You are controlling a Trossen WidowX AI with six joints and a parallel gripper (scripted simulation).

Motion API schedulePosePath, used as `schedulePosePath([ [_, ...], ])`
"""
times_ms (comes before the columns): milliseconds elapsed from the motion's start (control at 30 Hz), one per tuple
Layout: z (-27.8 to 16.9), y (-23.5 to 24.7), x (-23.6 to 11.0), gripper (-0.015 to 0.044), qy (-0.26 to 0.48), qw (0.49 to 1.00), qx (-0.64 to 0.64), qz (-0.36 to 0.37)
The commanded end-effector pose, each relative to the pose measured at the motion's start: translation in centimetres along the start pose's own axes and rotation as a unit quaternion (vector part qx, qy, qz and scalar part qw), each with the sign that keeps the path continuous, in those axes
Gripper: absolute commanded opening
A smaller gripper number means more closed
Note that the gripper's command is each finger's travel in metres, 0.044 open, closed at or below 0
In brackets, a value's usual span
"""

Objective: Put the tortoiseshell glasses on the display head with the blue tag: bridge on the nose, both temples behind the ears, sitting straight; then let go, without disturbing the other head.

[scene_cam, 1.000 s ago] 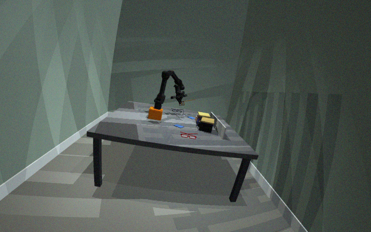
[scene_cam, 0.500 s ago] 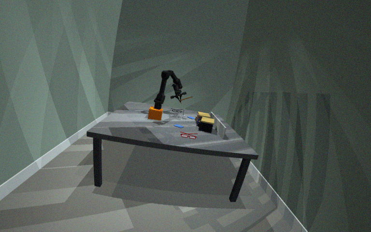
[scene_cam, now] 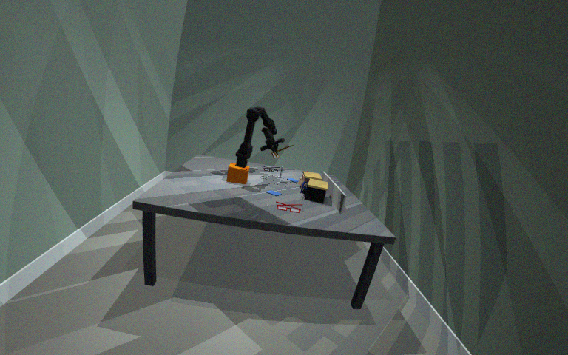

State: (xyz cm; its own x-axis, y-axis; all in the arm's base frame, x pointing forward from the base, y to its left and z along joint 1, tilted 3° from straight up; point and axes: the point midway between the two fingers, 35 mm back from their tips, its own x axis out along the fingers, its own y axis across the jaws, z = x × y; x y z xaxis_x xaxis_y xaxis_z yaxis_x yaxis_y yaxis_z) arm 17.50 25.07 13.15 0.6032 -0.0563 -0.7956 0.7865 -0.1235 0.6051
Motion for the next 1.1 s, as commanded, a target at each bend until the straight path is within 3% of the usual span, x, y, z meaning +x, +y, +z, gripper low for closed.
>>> schedulePosePath([
  [0, 0.0, 0.0, 0.0, 0.0, 0.0, 1.0, -0.002, -0.001],
  [700, 0.1, 0.1, 0.2, 0.0, -0.002, 1.0, -0.005, -0.004],
  [1067, 2.9, 1.1, 2.9, 0.0, -0.031, 0.995, -0.048, -0.077],
])
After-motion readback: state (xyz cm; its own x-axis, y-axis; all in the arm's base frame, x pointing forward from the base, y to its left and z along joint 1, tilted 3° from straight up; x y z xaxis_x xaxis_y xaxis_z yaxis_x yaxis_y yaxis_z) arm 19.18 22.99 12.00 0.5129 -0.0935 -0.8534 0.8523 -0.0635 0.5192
